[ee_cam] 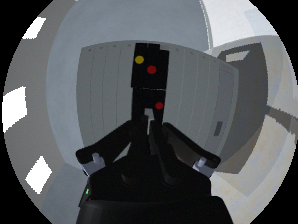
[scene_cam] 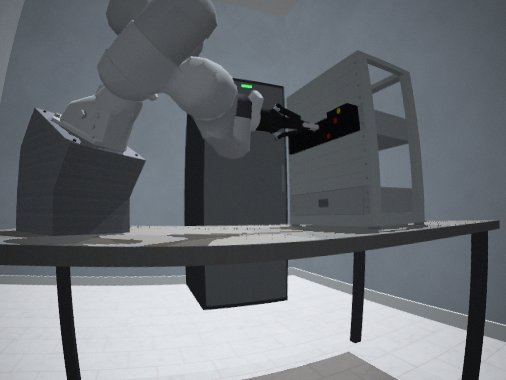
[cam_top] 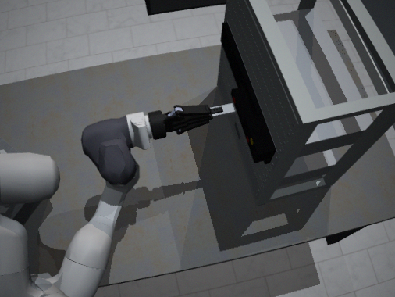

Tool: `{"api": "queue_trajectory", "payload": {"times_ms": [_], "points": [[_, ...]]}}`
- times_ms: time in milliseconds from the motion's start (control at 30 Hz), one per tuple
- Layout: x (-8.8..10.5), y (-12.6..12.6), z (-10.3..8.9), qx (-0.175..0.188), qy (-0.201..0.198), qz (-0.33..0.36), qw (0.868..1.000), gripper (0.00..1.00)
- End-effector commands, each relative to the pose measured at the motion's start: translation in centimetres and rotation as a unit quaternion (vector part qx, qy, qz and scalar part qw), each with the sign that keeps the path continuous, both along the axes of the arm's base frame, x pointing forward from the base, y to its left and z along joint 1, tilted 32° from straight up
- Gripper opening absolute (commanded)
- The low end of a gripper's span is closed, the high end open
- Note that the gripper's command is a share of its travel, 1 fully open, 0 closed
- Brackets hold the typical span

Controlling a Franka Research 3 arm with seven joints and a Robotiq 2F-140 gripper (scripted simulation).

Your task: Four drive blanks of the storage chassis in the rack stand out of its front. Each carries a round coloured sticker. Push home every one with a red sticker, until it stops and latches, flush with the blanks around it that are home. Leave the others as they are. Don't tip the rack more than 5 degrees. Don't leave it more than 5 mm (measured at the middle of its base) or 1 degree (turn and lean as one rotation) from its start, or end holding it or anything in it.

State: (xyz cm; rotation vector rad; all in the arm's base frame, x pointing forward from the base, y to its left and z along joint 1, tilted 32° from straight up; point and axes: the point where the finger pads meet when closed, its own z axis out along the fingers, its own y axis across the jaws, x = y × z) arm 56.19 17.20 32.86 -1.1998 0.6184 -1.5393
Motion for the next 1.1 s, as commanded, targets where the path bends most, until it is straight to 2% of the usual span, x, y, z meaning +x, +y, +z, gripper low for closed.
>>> {"api": "queue_trajectory", "payload": {"times_ms": [0, 1067], "points": [[0.1, 0.0, 0.0, -0.001, 0.0, -0.001, 1.0, 0.0], [1.3, 0.3, 0.5, -0.001, 0.0, -0.001, 1.0, 0.0]]}}
